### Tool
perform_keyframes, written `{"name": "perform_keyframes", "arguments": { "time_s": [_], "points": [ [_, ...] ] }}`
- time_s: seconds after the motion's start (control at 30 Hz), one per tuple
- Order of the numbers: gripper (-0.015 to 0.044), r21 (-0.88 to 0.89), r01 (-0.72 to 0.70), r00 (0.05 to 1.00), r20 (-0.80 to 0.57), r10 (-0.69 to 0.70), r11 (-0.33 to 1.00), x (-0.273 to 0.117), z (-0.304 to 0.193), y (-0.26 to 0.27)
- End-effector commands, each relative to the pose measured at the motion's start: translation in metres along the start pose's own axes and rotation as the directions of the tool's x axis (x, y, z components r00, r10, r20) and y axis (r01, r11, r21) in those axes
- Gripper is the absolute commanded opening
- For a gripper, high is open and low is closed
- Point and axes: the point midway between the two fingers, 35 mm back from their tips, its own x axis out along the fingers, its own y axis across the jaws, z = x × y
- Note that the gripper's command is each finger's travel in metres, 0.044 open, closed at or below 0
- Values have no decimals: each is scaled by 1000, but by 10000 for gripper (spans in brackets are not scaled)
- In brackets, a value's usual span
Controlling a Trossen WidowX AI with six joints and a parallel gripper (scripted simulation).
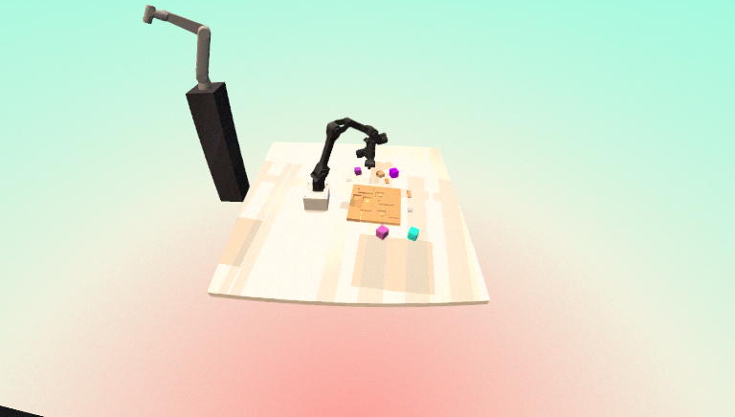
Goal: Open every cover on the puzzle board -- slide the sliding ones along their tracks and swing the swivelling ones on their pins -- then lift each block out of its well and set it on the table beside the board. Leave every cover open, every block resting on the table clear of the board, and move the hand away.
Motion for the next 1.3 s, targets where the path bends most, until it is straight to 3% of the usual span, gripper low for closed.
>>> {"name": "perform_keyframes", "arguments": {
  "time_s": [0.0,1.27],
  "points": [
    [80,5,0,1000,-3,0,1000,0,-1,-12],
    [80,5,0,1000,-3,0,1000,59,-4,-15]
  ]
}}
